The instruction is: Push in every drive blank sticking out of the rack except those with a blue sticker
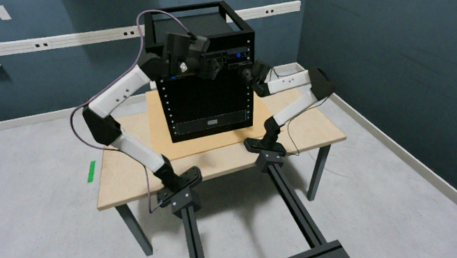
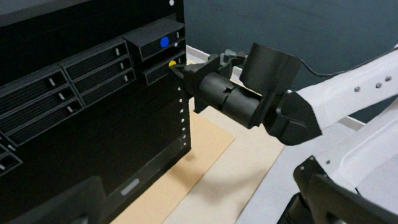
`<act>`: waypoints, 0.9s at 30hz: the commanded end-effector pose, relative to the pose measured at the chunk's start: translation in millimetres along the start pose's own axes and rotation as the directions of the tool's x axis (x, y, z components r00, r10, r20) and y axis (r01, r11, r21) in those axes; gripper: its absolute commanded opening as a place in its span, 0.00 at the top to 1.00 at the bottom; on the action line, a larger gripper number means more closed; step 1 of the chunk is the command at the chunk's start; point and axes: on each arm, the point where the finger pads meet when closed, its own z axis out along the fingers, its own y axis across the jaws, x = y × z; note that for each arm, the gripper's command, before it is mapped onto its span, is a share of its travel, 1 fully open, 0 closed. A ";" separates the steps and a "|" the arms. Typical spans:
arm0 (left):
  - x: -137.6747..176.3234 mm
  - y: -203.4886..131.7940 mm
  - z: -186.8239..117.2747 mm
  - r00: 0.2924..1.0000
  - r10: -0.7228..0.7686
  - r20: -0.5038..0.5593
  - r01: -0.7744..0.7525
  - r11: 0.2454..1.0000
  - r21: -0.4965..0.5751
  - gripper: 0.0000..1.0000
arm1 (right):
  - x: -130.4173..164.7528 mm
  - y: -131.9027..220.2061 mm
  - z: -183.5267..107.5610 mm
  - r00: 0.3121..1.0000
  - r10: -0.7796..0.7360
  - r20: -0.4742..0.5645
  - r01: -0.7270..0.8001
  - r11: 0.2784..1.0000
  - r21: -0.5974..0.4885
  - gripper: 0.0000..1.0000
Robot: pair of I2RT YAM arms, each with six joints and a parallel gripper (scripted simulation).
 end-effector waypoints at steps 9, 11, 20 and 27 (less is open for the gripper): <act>-12.3 0.6 -7.9 0.999 -0.017 0.032 0.017 1.000 0.001 0.00 | -5.9 22.1 24.3 0.999 0.047 0.012 -0.046 0.997 -0.056 1.00; -12.3 0.6 -7.9 0.999 -0.017 0.032 0.017 1.000 0.001 0.00 | -5.9 22.2 28.3 0.999 0.047 0.012 -0.046 0.997 -0.057 1.00; -12.3 0.6 -7.9 0.999 -0.017 0.032 0.017 1.000 0.001 0.00 | -6.1 22.8 46.3 0.999 0.046 0.012 -0.045 0.997 -0.058 1.00; -12.3 0.6 -7.9 0.999 -0.017 0.032 0.017 1.000 0.001 0.00 | -6.7 23.1 56.3 0.999 0.046 0.013 -0.045 0.997 -0.058 1.00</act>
